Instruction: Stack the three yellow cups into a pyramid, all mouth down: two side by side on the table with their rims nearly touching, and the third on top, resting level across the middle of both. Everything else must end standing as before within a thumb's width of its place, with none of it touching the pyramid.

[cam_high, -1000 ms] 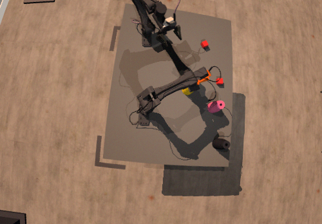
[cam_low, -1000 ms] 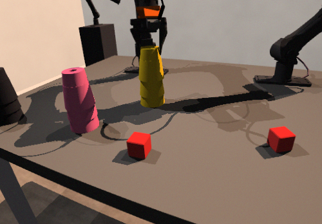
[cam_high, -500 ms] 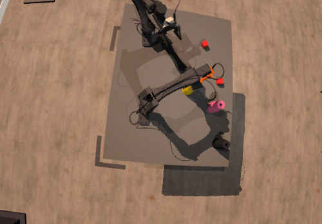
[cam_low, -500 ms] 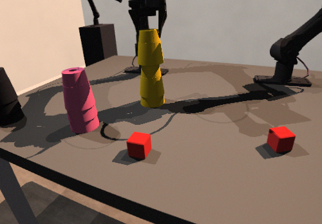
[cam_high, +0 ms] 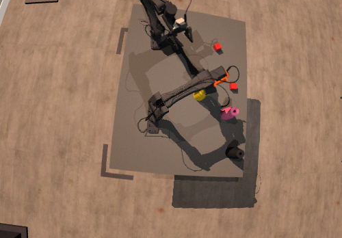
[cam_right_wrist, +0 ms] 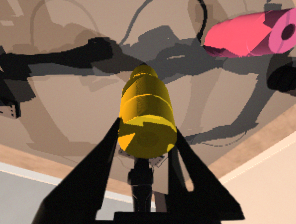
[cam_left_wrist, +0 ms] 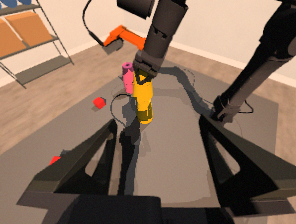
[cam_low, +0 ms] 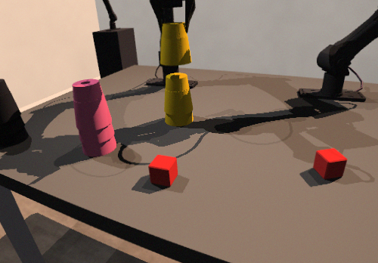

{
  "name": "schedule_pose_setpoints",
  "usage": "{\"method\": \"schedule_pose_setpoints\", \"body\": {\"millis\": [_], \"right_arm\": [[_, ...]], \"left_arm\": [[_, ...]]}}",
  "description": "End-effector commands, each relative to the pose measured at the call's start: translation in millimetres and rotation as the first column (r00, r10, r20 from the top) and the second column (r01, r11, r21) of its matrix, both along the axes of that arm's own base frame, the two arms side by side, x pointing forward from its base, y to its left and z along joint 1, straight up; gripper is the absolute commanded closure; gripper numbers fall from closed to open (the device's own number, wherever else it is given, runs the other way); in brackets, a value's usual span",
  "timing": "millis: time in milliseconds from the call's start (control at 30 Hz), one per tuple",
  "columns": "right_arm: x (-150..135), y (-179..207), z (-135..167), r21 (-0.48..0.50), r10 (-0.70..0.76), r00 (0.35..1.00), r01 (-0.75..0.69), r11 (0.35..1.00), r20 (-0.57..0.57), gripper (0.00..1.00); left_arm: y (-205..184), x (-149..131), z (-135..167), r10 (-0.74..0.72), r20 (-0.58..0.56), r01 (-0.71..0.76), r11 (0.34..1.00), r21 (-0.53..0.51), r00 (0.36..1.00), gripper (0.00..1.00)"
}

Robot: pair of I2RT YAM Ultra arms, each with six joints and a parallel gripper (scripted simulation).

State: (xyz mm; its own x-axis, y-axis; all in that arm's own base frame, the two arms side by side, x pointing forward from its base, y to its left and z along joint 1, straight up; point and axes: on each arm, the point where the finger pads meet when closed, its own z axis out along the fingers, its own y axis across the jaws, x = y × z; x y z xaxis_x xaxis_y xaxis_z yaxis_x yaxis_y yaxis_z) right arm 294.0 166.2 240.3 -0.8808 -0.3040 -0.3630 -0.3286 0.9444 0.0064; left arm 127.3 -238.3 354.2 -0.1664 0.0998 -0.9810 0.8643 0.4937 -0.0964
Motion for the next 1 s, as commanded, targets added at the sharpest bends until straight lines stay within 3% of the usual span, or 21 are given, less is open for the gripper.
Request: {"method": "schedule_pose_setpoints", "body": {"millis": [0,500,800,967], "right_arm": [[-1.5,-1.5,2.6,-0.012,-0.002,1.000,0.002,1.000,-0.004,1.00],[-82.7,-56.5,-10.4,-0.008,-0.038,0.999,0.038,0.999,-0.002,1.00],[-91.1,-48.6,-14.3,-0.004,0.008,1.000,-0.008,1.000,-0.006,1.00],[-73.9,-41.6,-9.8,0.013,0.011,1.000,-0.011,1.000,0.012,1.00]], "left_arm": [[3.4,-3.6,8.5,-0.002,0.013,0.003,0.999,-0.038,1.000,0.00],[3.4,-3.6,8.5,-0.002,0.013,0.003,0.999,-0.038,1.000,0.00],[3.4,-3.6,8.5,-0.002,0.013,0.003,0.999,-0.038,1.000,0.00],[3.4,-3.6,8.5,-0.002,0.013,0.003,0.999,-0.038,1.000,0.00]]}}
